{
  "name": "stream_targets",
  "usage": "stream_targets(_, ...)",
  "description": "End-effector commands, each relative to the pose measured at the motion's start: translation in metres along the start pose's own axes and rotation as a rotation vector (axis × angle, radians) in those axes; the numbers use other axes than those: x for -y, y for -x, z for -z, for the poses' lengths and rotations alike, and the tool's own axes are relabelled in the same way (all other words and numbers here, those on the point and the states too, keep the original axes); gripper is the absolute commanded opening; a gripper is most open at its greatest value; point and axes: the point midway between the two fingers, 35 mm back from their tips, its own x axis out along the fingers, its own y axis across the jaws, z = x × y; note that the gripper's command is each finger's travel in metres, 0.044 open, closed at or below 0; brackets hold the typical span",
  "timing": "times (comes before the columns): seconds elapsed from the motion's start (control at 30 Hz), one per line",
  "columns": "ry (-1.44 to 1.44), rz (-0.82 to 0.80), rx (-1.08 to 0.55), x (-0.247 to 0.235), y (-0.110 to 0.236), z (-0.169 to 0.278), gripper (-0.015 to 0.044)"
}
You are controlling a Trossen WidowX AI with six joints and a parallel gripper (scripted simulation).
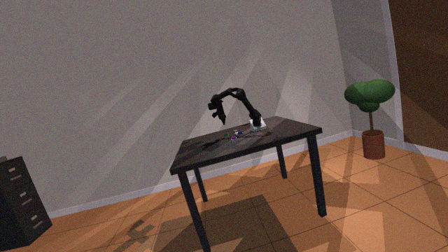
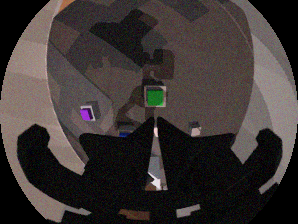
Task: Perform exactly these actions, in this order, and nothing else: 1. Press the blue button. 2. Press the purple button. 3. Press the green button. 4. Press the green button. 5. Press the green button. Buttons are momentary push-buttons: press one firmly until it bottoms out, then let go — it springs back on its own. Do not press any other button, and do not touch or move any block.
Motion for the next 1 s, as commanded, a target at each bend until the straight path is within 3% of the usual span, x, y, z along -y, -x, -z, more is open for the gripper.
stream_targets(0.0,0.034,0.012,0.008,0.003,0.002,-0.003,0.0020)
stream_targets(0.1,0.034,0.012,0.008,0.004,0.000,-0.004,0.0020)
stream_targets(0.27,0.035,0.010,0.008,0.004,-0.057,-0.004,0.0020)
stream_targets(0.97,0.035,0.009,0.009,0.004,-0.086,-0.005,0.0020)
